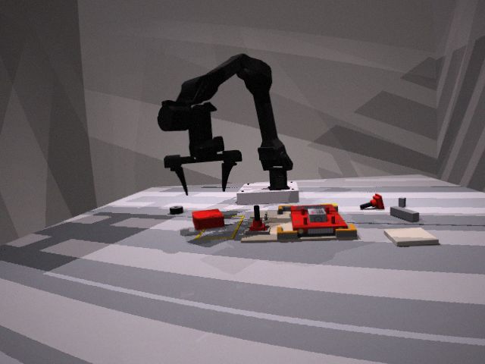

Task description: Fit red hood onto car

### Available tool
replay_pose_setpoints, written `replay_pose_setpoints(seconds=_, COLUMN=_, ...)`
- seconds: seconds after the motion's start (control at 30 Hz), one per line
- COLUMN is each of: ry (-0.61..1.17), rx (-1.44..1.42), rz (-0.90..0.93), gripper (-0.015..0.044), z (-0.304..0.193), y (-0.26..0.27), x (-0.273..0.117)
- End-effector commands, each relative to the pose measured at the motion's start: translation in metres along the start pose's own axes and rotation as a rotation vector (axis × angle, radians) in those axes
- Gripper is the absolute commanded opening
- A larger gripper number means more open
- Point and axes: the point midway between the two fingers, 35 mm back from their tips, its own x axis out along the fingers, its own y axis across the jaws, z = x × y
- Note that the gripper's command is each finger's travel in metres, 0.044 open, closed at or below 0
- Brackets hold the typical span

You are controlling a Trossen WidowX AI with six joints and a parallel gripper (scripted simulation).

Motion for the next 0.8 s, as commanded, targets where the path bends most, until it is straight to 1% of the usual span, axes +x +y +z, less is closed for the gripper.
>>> replay_pose_setpoints(seconds=0.0, ry=0.004, rx=-0.005, rz=-0.005, gripper=0.0440, z=0.000, y=-0.001, x=0.003)
replay_pose_setpoints(seconds=0.77, ry=0.004, rx=-0.005, rz=-0.005, gripper=0.0440, z=0.000, y=-0.002, x=0.021)
